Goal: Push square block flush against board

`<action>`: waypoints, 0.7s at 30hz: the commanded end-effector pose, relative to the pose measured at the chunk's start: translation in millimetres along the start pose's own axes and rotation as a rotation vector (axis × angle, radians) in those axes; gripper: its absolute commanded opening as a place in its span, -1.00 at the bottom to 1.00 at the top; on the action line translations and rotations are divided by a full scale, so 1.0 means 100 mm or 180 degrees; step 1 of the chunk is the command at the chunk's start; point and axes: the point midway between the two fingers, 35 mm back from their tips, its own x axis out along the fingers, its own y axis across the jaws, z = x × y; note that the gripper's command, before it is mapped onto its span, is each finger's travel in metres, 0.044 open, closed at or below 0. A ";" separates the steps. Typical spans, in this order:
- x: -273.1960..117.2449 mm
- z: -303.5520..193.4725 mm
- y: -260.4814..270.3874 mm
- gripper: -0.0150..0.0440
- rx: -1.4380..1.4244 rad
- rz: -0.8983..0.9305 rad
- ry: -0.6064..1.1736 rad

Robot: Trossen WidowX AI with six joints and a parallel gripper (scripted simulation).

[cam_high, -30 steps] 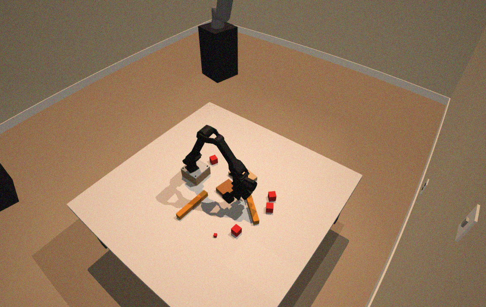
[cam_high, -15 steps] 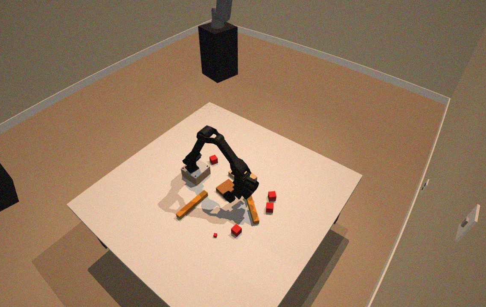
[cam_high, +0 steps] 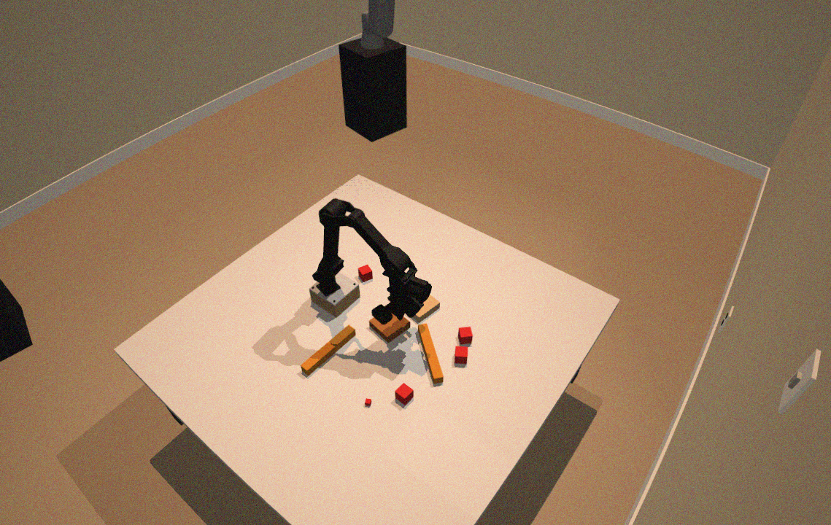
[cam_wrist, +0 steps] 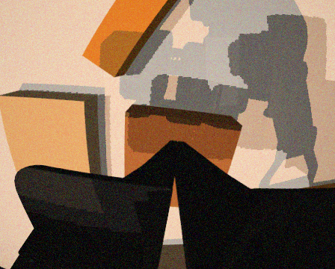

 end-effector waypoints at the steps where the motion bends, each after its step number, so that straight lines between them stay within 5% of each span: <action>1: 0.00 -0.63 0.00 -0.49 0.0003 -0.0004 0.0043; 6: 0.10 -1.21 -0.09 -0.49 -0.0007 -0.0006 0.0073; 15: 0.13 -1.23 -0.09 -0.49 -0.0007 -0.0006 0.0074; 21: 0.66 -1.25 -0.10 -0.49 -0.0007 -0.0006 0.0076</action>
